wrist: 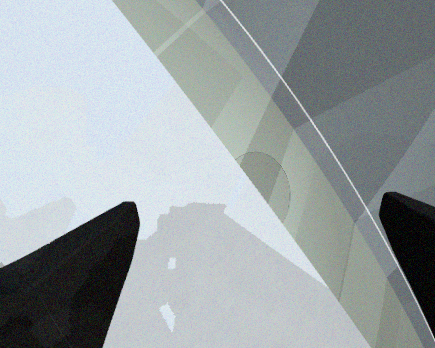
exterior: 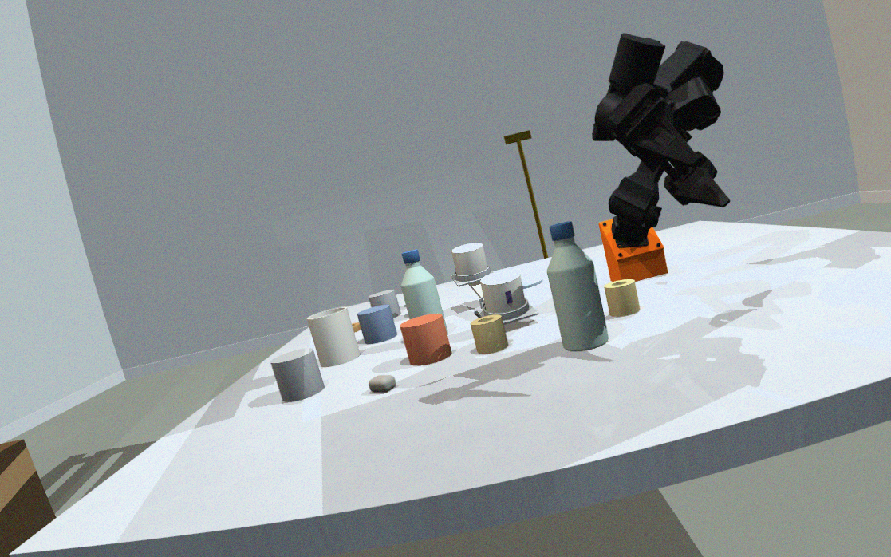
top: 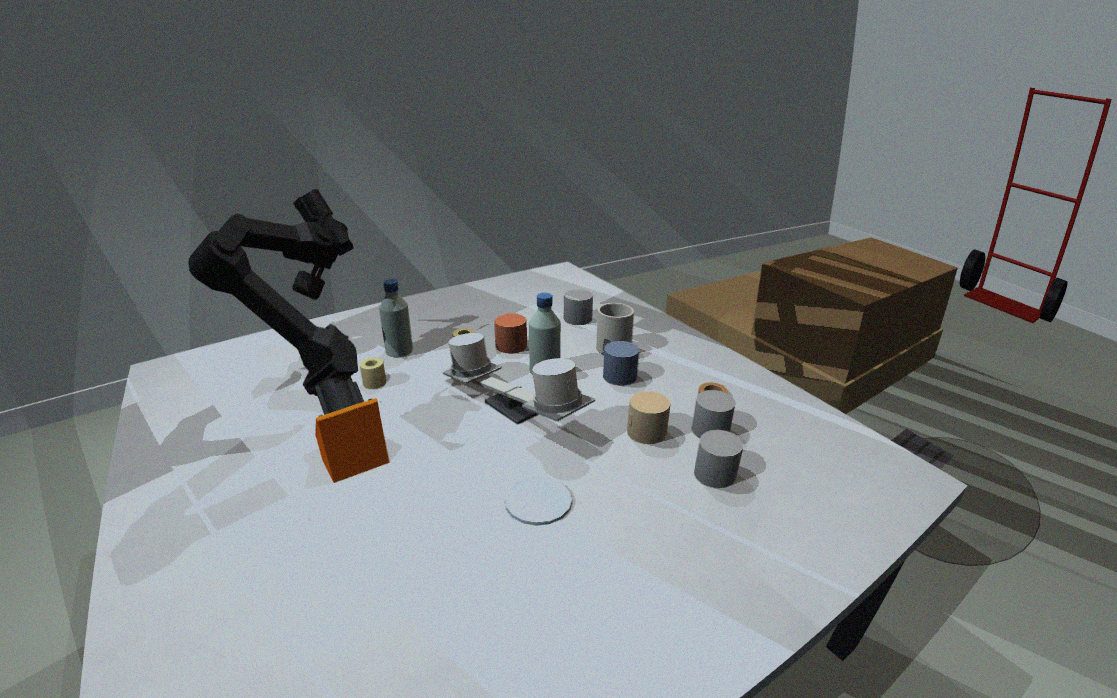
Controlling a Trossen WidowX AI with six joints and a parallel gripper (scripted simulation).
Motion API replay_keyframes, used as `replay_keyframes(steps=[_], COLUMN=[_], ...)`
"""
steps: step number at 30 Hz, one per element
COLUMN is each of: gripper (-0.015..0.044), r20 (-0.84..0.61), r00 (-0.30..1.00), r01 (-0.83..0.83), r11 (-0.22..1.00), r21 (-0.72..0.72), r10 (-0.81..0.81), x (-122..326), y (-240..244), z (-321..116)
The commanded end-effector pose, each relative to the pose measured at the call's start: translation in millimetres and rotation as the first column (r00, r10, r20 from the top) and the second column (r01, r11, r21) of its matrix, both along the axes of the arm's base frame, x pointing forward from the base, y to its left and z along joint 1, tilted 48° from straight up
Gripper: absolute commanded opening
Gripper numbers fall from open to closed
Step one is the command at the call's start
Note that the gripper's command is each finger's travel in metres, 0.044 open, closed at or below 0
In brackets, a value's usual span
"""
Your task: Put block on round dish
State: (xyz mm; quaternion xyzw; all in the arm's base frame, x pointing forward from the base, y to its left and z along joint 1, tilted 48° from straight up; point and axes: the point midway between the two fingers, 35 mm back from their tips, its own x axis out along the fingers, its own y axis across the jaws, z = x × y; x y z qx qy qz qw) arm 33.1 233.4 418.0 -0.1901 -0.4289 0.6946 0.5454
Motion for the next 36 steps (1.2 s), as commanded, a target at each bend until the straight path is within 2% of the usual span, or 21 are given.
replay_keyframes(steps=[1, 9, 19, 30, 36], gripper=[0.0440, 0.0440, 0.0440, 0.0440, 0.0440], r20=[-0.042, -0.138, -0.232, -0.288, -0.341], r00=[0.994, 0.935, 0.780, 0.641, 0.508], r01=[0.094, 0.301, 0.495, 0.533, 0.517], r11=[0.994, 0.937, 0.800, 0.683, 0.596], r21=[-0.049, -0.177, -0.340, -0.500, -0.614], r10=[-0.096, -0.327, -0.581, -0.711, -0.791], x=[30, 101, 183, 231, 259], y=[7, 6, -22, -56, -93], z=[-6, -24, -54, -104, -146])
